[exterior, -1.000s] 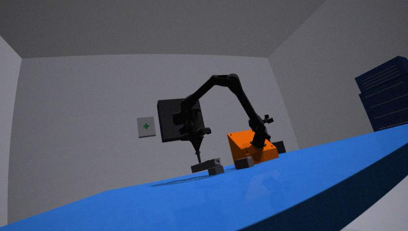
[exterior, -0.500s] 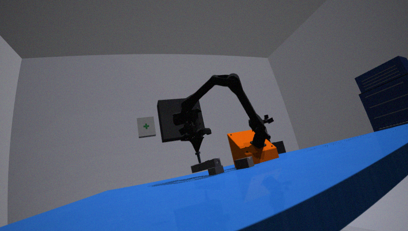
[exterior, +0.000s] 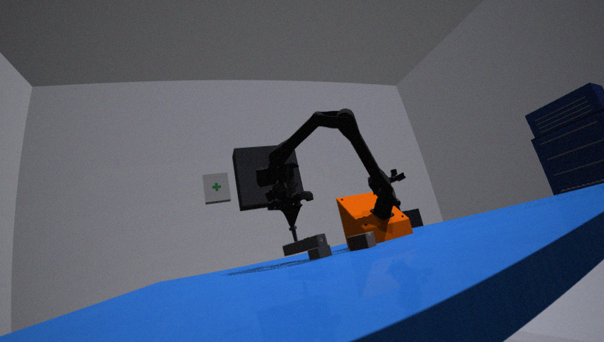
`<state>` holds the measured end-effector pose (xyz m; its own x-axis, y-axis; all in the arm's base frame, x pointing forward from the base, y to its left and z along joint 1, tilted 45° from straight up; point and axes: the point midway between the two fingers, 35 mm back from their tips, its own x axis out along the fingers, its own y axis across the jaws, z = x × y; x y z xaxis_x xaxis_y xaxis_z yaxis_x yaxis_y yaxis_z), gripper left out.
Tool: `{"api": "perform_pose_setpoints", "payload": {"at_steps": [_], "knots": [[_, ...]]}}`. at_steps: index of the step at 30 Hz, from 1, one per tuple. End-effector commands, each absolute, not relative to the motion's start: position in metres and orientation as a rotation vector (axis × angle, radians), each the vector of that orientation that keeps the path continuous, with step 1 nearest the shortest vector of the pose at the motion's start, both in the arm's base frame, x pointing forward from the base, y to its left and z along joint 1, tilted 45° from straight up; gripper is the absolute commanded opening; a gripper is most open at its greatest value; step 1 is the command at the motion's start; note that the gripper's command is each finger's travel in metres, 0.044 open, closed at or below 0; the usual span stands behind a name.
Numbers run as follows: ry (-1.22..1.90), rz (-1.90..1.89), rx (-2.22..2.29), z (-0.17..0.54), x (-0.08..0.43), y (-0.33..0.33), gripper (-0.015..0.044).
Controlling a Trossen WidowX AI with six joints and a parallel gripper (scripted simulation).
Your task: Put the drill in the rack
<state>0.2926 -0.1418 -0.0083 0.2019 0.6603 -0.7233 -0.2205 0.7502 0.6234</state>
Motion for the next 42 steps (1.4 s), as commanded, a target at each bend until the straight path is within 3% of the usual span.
{"api": "perform_pose_setpoints", "payload": {"at_steps": [1,4,14,21,33,42], "knots": [[1.271,0.676,0.45,-0.027,0.286,-0.125,0.0],[1.271,0.676,0.45,-0.028,0.286,-0.124,0.0],[1.273,0.675,0.449,0.03,0.285,-0.18,0.0262],[1.198,0.761,0.303,0.034,0.289,-0.157,0.044],[0.487,1.387,-0.766,0.069,0.268,-0.004,0.044],[0.427,1.417,-0.83,0.07,0.264,0.005,0.044]]}}
